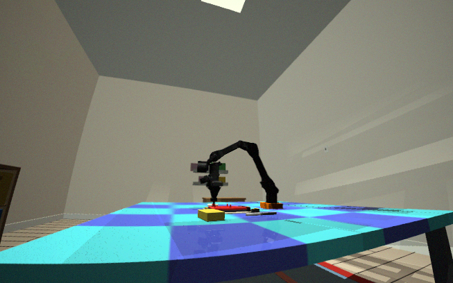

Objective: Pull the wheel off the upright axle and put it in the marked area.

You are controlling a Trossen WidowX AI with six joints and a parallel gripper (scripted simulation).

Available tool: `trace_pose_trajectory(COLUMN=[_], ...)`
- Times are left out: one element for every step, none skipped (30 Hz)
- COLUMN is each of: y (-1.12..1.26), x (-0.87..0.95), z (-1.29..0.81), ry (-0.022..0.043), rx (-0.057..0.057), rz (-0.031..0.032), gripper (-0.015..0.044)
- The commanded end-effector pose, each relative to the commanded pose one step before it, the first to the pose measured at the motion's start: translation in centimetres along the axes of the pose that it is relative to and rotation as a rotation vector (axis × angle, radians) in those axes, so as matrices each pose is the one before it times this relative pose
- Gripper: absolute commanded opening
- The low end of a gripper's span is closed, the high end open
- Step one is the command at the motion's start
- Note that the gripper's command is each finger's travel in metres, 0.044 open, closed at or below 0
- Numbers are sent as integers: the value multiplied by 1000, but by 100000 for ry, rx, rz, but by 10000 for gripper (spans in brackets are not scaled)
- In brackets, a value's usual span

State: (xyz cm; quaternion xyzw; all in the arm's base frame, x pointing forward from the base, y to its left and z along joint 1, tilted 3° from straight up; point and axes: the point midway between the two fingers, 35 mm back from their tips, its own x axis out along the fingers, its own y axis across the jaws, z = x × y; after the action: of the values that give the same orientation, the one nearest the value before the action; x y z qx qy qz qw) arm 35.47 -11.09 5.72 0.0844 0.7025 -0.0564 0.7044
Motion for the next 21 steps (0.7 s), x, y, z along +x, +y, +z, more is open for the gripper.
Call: trace_pose_trajectory(y=[-14,0,0,0,0,0,0,0,0,0,0,0,0,0,0,0,0,0,0,0,0], x=[-292,-33,-33,-33,-33,-33,-33,-33,-33,-33,-33,-33,-33,-33,-33,-33,-32,-32,-32,-32,-32], z=[36,0,0,0,0,0,0,0,0,0,0,0,-1,-1,-1,-1,-1,-1,-1,-1,-1], ry=[-131,1,1,1,1,1,1,1,1,1,1,1,1,1,1,1,1,1,1,1,1], rx=[23,2,2,2,2,2,2,2,2,2,2,2,2,2,2,2,2,2,2,2,2], rz=[-220,-5,-5,-5,-5,-5,-5,-5,-5,-5,-5,-5,-5,-5,-5,-5,-5,-5,-5,-5,-5], gripper=[0,0,0,0,0,0,0,0,0,0,0,0,0,0,0,0,0,0,0,0,0])
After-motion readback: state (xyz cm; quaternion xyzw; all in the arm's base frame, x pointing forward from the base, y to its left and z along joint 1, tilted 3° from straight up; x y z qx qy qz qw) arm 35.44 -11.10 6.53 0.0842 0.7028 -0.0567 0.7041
